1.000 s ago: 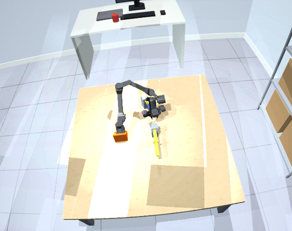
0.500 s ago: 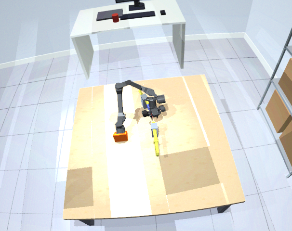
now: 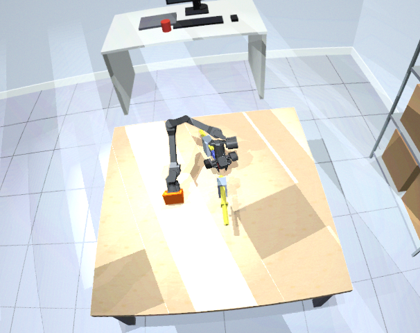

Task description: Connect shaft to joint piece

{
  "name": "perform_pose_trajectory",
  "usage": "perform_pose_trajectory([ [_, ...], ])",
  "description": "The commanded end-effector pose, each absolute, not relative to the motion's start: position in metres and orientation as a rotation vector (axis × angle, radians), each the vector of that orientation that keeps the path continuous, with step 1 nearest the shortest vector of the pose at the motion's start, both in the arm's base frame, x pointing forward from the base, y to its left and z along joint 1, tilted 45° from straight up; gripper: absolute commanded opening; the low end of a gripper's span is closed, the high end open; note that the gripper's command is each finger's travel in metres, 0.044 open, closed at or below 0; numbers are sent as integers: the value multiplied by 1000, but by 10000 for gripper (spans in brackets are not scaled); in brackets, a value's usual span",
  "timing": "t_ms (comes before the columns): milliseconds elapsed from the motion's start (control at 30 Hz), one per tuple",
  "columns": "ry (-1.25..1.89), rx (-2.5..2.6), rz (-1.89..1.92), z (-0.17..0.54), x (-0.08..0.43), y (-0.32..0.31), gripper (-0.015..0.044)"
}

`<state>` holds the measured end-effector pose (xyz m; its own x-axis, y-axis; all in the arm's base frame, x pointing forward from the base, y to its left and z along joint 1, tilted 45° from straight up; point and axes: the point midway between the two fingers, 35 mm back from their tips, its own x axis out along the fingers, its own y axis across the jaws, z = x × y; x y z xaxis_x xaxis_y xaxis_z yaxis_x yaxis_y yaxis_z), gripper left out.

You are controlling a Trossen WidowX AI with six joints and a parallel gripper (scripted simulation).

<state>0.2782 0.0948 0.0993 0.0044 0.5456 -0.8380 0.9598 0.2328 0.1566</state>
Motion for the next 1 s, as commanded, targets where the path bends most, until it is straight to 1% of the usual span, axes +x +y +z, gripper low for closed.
perform_pose_trajectory([
  [0,1657,1424,-613,99,278,95,226],
  [267,1657,1424,-613,99,278,95,436],
  [700,1661,1426,-611,100,278,94,440],
  [967,1796,1535,-475,119,279,77,440],
])
